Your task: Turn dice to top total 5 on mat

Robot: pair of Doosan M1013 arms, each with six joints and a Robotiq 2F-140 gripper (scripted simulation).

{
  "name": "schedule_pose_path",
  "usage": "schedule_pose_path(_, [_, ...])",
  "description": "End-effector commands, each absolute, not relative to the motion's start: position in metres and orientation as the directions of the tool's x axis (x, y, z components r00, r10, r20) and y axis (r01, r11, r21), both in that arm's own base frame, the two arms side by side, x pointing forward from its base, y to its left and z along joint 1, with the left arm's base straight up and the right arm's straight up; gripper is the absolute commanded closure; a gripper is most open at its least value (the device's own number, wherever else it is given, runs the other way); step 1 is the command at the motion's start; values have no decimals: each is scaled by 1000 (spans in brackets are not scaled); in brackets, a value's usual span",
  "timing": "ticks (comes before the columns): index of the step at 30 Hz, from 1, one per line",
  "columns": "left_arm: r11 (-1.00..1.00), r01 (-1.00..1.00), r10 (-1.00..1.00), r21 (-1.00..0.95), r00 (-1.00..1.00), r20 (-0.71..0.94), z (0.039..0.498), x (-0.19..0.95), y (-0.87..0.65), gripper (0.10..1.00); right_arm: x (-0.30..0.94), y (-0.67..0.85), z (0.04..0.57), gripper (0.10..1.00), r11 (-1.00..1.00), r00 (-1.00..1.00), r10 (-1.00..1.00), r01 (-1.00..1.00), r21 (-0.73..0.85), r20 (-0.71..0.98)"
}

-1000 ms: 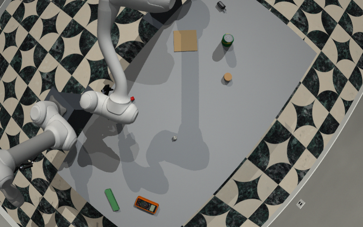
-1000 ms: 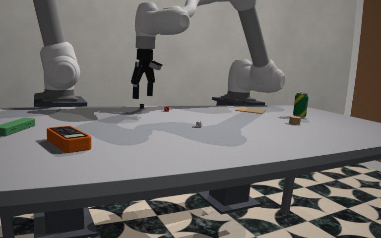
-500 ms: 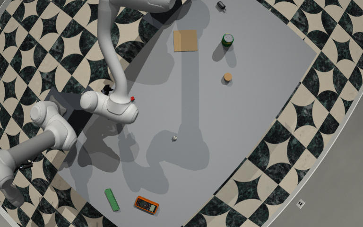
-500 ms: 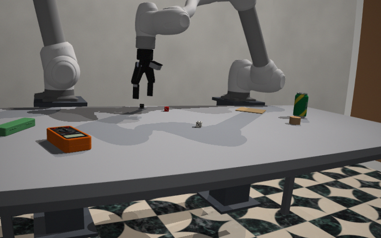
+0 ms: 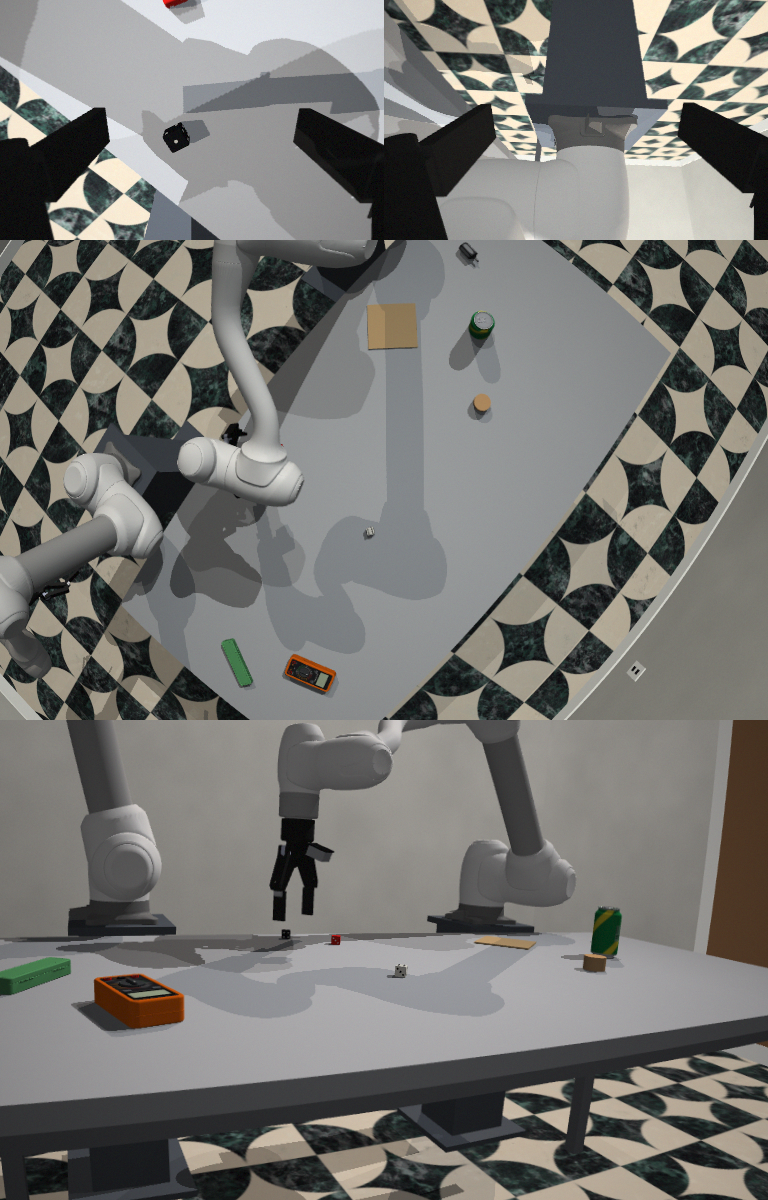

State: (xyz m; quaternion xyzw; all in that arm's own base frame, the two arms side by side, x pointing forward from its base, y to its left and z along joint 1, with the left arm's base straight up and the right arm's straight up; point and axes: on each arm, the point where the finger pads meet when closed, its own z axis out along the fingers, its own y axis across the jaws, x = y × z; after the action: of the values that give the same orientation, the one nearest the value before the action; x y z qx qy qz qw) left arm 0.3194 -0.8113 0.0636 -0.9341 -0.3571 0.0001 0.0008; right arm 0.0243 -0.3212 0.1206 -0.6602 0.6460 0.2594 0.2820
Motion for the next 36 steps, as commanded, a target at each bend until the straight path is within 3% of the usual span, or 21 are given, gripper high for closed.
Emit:
schedule_pose_path(1, [-745, 667, 667, 0, 745, 0, 65, 334, -810, 98, 24, -322, 121, 98, -6, 31, -707, -999, -38, -706])
schedule_pose_path(36, [-745, 667, 667, 0, 745, 0, 65, 609, -778, 98, 24, -322, 121, 98, -6, 31, -707, -999, -38, -706])
